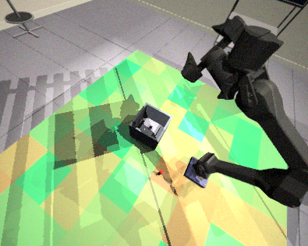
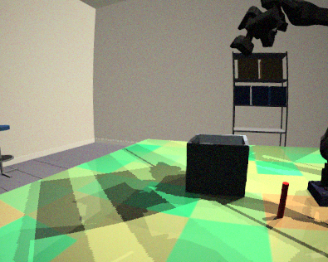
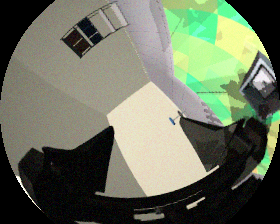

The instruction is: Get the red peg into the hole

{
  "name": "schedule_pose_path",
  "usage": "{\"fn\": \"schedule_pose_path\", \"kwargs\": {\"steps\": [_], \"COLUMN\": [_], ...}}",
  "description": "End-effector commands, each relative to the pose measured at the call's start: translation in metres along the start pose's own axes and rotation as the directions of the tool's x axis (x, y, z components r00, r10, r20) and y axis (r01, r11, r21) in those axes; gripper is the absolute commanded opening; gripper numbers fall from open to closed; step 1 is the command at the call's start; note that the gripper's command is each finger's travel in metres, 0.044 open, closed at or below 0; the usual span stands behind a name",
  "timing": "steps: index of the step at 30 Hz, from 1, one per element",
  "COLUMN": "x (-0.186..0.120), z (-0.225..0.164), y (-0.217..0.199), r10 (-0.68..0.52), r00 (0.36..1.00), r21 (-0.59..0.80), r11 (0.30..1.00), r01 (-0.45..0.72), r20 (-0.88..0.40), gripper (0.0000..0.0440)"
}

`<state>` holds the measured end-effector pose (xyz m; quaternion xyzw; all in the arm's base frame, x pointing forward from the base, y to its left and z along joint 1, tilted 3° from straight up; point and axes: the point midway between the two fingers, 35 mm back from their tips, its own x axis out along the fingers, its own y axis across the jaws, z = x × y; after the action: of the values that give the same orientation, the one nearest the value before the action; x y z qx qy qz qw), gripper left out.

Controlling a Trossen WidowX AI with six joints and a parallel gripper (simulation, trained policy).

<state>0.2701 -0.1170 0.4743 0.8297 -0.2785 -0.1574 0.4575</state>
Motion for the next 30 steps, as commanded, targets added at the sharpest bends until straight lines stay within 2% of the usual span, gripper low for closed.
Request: {"fn": "schedule_pose_path", "kwargs": {"steps": [1, 9, 16, 23, 30], "x": [-0.001, -0.008, -0.020, -0.037, -0.060], "z": [-0.003, -0.013, -0.022, -0.029, -0.035], "y": [-0.019, -0.063, -0.102, -0.139, -0.176], "r10": [-0.069, -0.240, -0.389, -0.532, -0.666], "r00": [0.997, 0.966, 0.909, 0.824, 0.709], "r21": [0.003, -0.006, -0.038, -0.094, -0.174], "r11": [0.998, 0.971, 0.921, 0.847, 0.746], "r01": [0.069, 0.241, 0.388, 0.524, 0.643], "r20": [-0.024, -0.092, -0.147, -0.197, -0.233], "gripper": [0.0440, 0.0440, 0.0440, 0.0440, 0.0440]}}
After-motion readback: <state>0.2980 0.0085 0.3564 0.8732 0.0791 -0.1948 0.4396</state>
